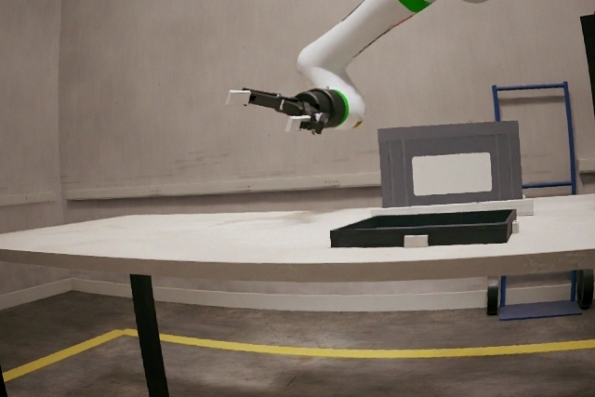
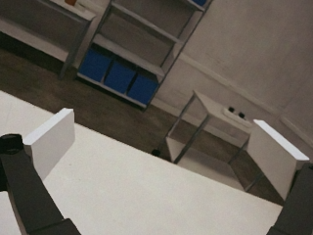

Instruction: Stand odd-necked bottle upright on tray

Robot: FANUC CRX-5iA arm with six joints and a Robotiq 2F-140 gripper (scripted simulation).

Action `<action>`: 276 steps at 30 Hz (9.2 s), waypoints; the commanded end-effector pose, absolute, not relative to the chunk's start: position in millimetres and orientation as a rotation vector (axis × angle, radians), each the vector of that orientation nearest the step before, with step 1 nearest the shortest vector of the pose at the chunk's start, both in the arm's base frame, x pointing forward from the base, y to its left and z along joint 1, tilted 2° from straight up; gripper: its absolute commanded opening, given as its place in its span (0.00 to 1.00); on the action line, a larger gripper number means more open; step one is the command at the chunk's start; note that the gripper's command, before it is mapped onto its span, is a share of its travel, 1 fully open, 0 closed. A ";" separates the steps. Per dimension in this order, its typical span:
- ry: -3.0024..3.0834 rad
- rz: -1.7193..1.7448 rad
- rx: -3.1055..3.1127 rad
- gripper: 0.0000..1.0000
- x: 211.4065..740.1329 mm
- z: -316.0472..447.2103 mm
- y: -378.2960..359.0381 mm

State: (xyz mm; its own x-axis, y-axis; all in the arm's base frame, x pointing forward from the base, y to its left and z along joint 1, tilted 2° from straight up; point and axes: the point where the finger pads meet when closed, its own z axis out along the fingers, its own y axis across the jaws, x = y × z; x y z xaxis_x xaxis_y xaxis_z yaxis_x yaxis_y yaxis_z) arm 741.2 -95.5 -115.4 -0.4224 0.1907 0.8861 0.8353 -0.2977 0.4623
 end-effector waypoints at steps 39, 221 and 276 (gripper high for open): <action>-2.792 -1.551 0.345 1.00 675.2 -8.1 15.0; -1.398 0.013 2.861 0.44 375.5 -97.6 -216.2; -1.398 0.013 2.861 0.44 375.8 -107.1 -215.9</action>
